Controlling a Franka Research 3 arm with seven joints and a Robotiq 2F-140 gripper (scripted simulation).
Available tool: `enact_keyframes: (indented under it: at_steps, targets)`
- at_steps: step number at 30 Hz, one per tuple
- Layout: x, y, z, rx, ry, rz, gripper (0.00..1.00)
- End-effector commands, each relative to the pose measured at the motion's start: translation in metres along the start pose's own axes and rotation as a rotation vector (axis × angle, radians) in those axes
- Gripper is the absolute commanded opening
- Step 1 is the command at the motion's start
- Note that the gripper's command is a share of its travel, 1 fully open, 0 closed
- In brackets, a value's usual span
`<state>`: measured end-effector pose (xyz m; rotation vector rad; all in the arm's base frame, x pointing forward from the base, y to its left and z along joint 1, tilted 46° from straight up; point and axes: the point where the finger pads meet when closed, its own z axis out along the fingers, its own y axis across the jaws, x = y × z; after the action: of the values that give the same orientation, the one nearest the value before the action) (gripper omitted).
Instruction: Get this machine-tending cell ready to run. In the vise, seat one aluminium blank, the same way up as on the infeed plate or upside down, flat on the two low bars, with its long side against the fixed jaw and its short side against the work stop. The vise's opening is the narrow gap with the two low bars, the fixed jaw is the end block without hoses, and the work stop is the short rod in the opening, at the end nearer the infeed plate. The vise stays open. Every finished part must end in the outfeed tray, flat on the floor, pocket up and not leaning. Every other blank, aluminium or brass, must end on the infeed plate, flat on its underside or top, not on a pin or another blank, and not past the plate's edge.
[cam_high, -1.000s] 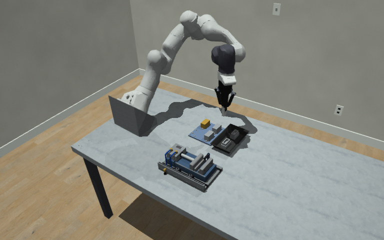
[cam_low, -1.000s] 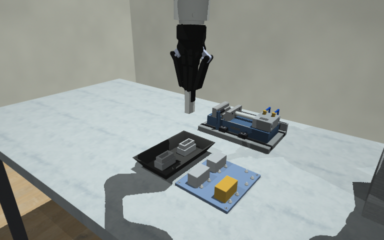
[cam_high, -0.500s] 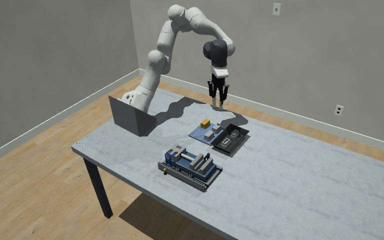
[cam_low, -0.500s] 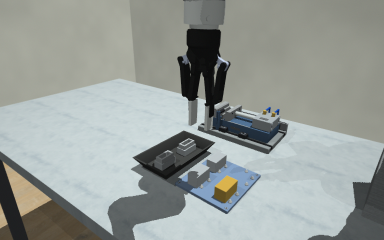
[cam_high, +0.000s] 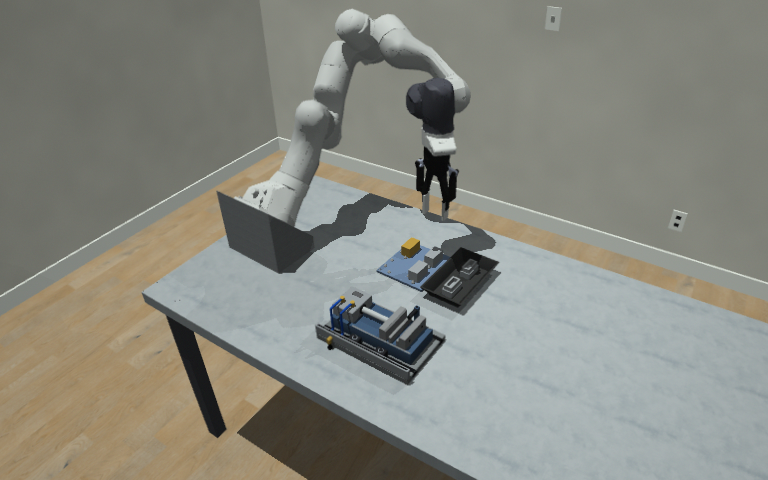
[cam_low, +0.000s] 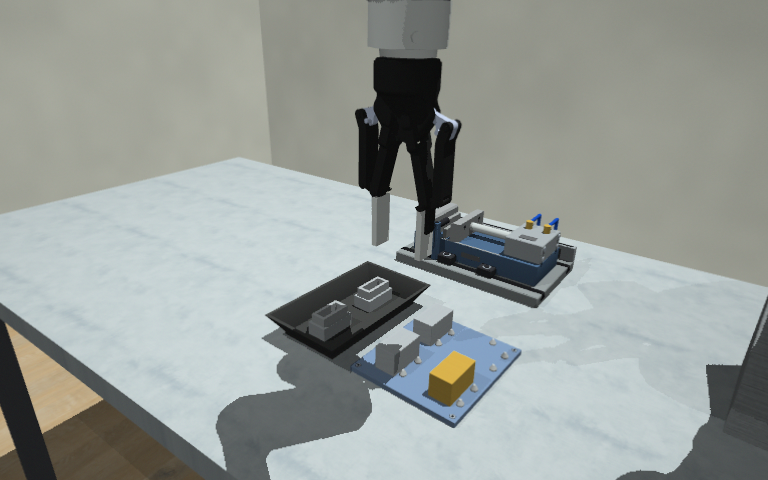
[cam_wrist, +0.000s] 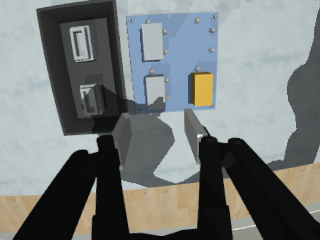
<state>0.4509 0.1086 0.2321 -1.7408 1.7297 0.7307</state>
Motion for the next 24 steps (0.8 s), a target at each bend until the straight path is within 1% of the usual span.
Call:
enact_keyframes:
  at_steps: [1,18,24]
  targets:
    - [0.0005,-0.0001,-0.0003,0.002,0.003,0.01,0.4]
    - [0.0005,-0.0001,0.0002,0.002,0.003,0.01,0.4]
    - [0.0005,-0.0001,0.0059,0.001,0.003,0.01,0.4]
